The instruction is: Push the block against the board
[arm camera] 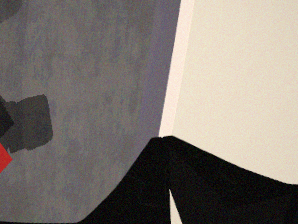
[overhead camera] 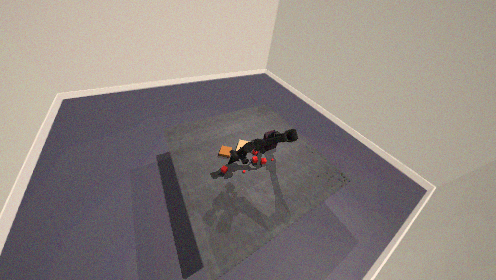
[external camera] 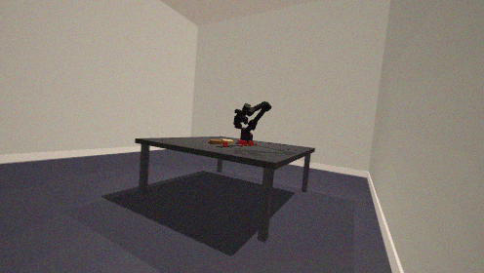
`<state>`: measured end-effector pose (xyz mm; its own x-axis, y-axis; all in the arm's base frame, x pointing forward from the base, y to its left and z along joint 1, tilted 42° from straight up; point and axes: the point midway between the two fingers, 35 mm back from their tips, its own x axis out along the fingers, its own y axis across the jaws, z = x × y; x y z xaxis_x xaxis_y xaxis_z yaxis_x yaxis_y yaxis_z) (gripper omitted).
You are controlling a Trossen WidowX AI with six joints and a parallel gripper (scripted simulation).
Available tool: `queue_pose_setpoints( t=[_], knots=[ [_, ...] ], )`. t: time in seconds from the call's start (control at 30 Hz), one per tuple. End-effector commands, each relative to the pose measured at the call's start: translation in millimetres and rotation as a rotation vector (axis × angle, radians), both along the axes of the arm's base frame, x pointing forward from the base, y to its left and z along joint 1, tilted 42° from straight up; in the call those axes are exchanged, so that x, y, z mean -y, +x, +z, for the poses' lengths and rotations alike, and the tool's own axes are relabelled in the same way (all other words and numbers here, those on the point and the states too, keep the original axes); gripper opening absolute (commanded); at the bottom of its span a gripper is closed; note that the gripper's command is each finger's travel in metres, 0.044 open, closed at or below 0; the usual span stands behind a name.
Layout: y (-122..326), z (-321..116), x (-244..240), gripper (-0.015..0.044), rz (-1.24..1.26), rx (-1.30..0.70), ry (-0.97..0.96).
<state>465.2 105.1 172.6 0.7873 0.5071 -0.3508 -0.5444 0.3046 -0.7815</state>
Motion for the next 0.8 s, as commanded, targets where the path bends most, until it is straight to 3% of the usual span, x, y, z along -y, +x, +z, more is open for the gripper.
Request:
queue_pose_setpoints(
  t=[0.0,0.37,0.77],
  knots=[
    [3,-31,24,0.0,-0.031,-0.088,-0.035],
    [-21,-145,105,0.0,-0.115,-0.444,-0.111],
    [-95,-243,171,0.0,-0.143,-0.84,-0.069]
  ],
)
